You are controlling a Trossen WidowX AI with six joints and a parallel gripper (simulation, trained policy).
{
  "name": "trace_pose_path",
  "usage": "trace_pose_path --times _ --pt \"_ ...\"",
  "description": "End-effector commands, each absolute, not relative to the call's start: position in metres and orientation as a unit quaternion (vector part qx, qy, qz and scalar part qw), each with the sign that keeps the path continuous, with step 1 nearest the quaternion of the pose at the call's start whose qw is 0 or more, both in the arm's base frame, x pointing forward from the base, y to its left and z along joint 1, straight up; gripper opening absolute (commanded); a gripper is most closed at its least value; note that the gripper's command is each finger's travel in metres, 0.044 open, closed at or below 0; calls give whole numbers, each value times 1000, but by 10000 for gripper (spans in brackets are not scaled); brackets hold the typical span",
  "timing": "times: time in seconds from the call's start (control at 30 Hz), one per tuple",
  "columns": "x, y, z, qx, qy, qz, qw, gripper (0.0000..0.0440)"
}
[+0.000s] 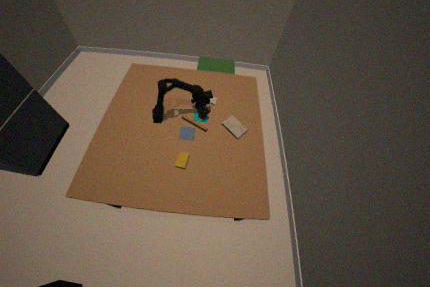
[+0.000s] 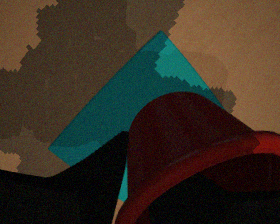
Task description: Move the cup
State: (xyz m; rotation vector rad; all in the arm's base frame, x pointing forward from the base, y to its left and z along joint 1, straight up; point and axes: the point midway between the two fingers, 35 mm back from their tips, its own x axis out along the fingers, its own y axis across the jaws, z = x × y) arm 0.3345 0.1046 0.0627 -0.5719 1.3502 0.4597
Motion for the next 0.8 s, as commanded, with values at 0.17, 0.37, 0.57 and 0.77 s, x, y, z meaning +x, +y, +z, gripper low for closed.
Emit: trace_pose_path --times 0.17,0.37,0.57,0.77 --pt "342 107 79 -243 584 210 746 126" --pt "335 106 89 -237 577 218 751 147" --pt "329 105 102 -231 567 224 759 172" --pt "324 105 117 -223 553 227 770 207"
